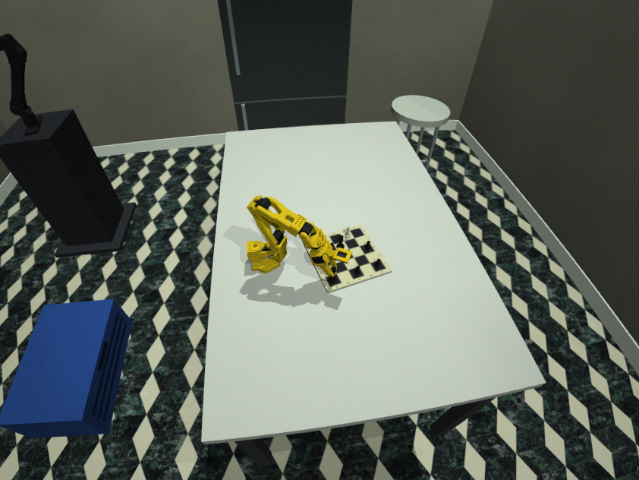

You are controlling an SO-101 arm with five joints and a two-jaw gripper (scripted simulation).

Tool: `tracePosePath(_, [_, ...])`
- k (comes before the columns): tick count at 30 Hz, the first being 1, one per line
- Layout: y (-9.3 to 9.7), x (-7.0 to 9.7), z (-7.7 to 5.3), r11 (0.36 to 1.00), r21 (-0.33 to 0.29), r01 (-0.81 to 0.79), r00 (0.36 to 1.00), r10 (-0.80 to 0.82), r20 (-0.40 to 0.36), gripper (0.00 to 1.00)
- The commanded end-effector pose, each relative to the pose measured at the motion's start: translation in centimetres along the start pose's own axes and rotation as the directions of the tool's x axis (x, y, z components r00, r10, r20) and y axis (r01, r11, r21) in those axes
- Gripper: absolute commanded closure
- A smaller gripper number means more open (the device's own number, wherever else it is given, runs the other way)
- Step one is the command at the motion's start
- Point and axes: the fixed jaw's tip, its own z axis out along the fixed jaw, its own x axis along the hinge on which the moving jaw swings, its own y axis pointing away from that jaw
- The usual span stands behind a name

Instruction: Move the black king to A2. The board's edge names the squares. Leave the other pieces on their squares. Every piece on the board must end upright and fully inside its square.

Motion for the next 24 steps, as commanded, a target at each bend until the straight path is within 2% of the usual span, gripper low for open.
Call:
tracePosePath(1, [-0.14, 0.6, 0.45, 1.0, 0.003, -0.018, 1.0, 0.018, -0.02, 0.88])
tracePosePath(24, [-0.12, 1.24, 0.74, 1.0, 0.003, -0.018, 1.0, 0.018, -0.021, 0.88])
